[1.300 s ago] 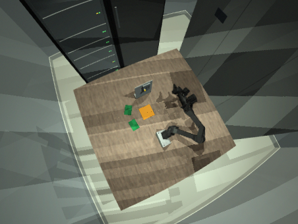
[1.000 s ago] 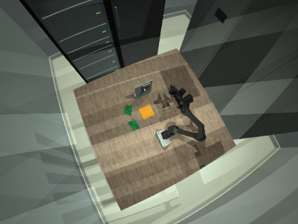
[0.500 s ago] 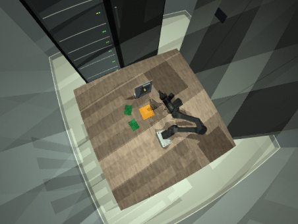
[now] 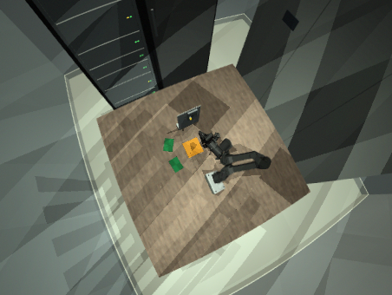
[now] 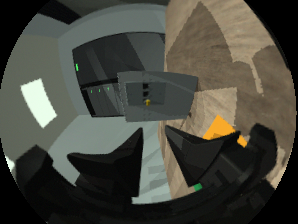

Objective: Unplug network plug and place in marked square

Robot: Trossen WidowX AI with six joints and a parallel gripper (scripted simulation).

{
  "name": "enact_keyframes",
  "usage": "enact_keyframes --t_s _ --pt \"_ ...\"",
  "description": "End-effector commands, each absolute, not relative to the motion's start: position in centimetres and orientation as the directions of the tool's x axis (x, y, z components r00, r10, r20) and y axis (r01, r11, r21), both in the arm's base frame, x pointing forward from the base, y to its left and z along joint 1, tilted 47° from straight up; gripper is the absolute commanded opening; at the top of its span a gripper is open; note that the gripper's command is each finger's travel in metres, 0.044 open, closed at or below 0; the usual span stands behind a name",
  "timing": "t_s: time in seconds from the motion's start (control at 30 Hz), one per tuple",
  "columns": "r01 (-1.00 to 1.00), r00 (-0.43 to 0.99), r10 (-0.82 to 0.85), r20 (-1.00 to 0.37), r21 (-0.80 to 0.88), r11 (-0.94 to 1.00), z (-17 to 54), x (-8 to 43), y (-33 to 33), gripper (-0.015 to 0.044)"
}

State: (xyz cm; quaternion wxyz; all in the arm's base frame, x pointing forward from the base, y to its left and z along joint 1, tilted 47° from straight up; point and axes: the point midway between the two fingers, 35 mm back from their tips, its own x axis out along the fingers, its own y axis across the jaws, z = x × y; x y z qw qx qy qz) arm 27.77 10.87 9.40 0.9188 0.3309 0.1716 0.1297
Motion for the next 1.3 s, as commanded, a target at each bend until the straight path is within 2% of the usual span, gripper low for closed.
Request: enact_keyframes --t_s 0.0,0.67,1.27 --pt "-0.119 0.902 0.364 -0.232 0.678 0.726 8.9 27.2 11.1 0.0156" --pt "-0.121 0.903 0.364 -0.229 0.678 0.726 8.8 32.8 12.3 0.0156" --pt "-0.121 0.903 0.364 -0.228 0.678 0.725 8.8 35.2 12.8 0.0156"
